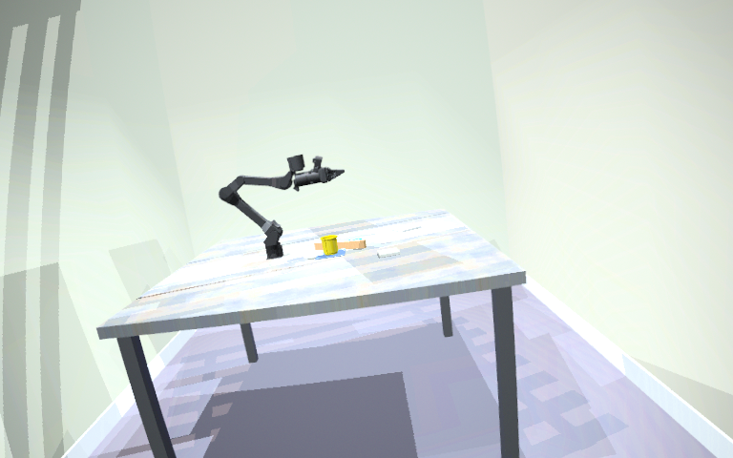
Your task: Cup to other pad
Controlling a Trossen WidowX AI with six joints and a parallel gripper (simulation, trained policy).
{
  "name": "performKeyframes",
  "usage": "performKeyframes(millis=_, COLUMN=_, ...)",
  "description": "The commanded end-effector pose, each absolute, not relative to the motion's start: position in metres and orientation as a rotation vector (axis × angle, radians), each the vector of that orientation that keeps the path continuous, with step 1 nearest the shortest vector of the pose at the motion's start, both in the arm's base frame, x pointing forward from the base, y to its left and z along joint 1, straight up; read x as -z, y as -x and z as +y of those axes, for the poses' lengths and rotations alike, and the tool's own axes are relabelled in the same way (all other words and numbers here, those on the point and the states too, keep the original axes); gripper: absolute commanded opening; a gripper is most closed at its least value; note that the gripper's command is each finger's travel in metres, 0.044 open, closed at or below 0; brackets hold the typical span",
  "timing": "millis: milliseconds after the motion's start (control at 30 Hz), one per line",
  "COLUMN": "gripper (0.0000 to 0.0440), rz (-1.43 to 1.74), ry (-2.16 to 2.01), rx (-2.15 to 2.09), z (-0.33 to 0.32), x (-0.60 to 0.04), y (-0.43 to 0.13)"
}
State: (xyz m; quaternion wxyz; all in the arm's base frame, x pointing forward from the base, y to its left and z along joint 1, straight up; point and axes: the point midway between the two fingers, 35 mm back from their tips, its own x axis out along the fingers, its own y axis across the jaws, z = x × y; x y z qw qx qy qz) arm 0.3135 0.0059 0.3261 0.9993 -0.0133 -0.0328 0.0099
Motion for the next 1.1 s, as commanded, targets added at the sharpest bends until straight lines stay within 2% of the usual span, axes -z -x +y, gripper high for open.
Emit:
performKeyframes(millis=0, gripper=0.0374, rz=-0.060, ry=0.023, rx=-0.017, z=0.006, x=-0.325, y=-0.313)
performKeyframes(millis=367, gripper=0.0090, rz=0.061, ry=-0.029, rx=-0.009, z=0.009, x=-0.305, y=-0.311)
performKeyframes(millis=533, gripper=0.0078, rz=0.132, ry=-0.058, rx=-0.025, z=0.015, x=-0.297, y=-0.311)
performKeyframes(millis=833, gripper=0.0103, rz=0.266, ry=-0.112, rx=-0.052, z=0.028, x=-0.285, y=-0.309)
performKeyframes(millis=1067, gripper=0.0102, rz=0.377, ry=-0.144, rx=-0.059, z=0.035, x=-0.276, y=-0.307)
